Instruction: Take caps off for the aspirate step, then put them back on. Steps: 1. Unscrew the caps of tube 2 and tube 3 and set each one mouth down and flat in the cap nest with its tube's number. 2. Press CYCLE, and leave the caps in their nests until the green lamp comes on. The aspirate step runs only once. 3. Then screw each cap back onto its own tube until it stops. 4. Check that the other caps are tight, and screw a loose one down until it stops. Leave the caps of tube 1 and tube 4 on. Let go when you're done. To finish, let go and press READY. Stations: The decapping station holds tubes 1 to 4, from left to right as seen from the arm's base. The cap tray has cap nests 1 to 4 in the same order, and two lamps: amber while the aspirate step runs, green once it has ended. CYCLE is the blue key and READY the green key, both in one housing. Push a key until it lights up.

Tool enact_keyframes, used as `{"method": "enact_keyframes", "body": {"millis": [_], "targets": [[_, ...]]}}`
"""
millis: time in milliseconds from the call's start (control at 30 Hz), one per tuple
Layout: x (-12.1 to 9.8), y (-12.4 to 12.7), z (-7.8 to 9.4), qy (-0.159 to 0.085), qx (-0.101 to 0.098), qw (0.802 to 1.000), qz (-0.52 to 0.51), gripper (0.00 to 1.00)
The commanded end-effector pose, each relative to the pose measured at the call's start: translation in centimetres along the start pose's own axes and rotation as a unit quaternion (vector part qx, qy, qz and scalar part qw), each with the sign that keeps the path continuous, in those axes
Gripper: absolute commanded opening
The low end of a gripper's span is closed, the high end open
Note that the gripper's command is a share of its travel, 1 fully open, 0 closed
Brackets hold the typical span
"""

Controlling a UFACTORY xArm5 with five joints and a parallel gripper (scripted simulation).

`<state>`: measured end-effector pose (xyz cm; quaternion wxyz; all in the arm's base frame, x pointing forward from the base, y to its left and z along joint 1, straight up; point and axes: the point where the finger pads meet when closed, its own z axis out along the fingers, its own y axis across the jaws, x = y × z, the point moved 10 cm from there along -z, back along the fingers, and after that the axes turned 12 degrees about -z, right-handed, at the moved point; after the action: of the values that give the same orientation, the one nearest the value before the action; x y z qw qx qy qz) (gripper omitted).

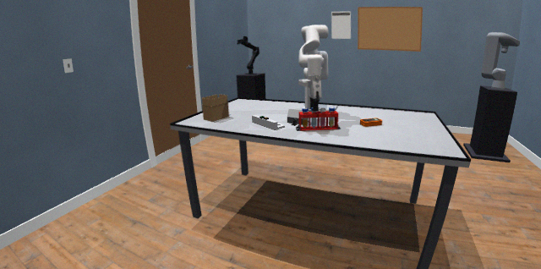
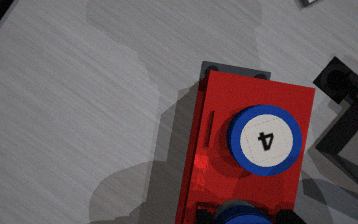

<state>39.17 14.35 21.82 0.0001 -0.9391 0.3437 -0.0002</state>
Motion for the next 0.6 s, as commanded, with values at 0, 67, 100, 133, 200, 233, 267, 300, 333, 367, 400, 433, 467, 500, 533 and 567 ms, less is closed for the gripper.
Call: {"method": "enact_keyframes", "body": {"millis": [0,67,100,133,200,233,267,300,333,367,400,433,467,500,533,567], "targets": [[0.04,-0.07,-0.13,0.001,0.002,0.999,-0.045,0.00],[0.04,-0.07,-0.13,0.001,0.002,0.999,-0.045,0.00],[0.04,-0.07,-0.13,0.001,0.002,0.999,-0.045,0.00],[0.03,-0.07,-0.13,0.001,0.002,0.999,-0.045,0.46],[0.04,-0.07,-0.13,0.001,0.002,0.999,-0.045,0.46],[0.04,-0.07,-0.13,0.001,0.002,0.999,-0.045,0.46],[0.04,-0.07,-0.13,0.001,0.002,0.999,-0.045,0.46],[0.04,-0.07,-0.13,0.001,0.002,0.999,-0.045,0.46],[0.04,-0.07,-0.13,0.001,0.002,0.999,-0.045,0.46],[0.04,-0.07,-0.13,0.001,0.002,0.999,-0.045,0.46],[0.04,-0.07,-0.13,0.001,0.002,0.999,-0.045,0.46],[0.04,-0.07,-0.13,0.001,0.002,0.999,-0.045,0.46],[0.04,-0.07,-0.13,0.001,0.002,0.999,-0.045,0.46],[0.04,-0.07,-0.13,0.001,0.002,0.999,-0.045,0.46],[0.04,-0.07,-0.12,0.001,0.001,0.999,-0.045,0.46],[0.04,-0.07,-0.18,0.001,0.002,1.000,-0.004,0.46]]}}
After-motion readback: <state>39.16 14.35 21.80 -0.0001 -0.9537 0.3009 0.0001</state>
